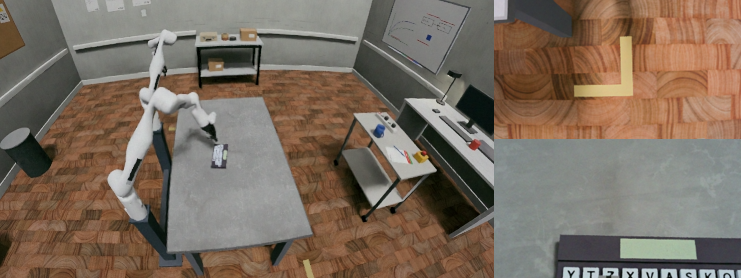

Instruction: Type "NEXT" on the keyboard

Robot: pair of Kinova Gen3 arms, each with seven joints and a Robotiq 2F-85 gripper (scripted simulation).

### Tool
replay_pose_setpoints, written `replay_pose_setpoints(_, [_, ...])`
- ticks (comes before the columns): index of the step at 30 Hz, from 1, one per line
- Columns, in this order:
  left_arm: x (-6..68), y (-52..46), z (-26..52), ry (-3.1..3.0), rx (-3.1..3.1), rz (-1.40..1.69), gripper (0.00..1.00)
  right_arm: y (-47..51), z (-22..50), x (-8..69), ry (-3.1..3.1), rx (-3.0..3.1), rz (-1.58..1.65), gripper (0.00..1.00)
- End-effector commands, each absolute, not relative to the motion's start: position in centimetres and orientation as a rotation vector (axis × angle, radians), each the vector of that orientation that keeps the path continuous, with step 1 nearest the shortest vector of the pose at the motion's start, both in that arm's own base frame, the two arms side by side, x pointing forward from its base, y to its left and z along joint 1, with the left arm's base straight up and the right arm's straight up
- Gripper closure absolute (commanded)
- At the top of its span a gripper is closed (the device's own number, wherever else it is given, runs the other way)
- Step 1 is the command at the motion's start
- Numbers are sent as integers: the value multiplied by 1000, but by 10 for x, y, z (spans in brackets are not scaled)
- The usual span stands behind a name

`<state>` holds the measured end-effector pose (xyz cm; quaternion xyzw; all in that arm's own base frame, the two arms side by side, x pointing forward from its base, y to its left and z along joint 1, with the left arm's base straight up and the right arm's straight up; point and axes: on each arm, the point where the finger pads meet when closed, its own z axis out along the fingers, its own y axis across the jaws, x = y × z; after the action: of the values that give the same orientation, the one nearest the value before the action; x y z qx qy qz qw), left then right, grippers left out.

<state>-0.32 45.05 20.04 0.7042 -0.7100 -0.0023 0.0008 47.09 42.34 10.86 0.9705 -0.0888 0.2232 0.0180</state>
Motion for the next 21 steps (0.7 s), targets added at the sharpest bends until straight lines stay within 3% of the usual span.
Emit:
replay_pose_setpoints(1, [-3, 450, 200, -2213, 2230, 0, 2, 432, 109, 475, -266, 3012, 675, 903])
replay_pose_setpoints(21, [-3, 450, 200, -2213, 2230, 0, 2, 451, 121, 493, -292, 3013, 676, 903])
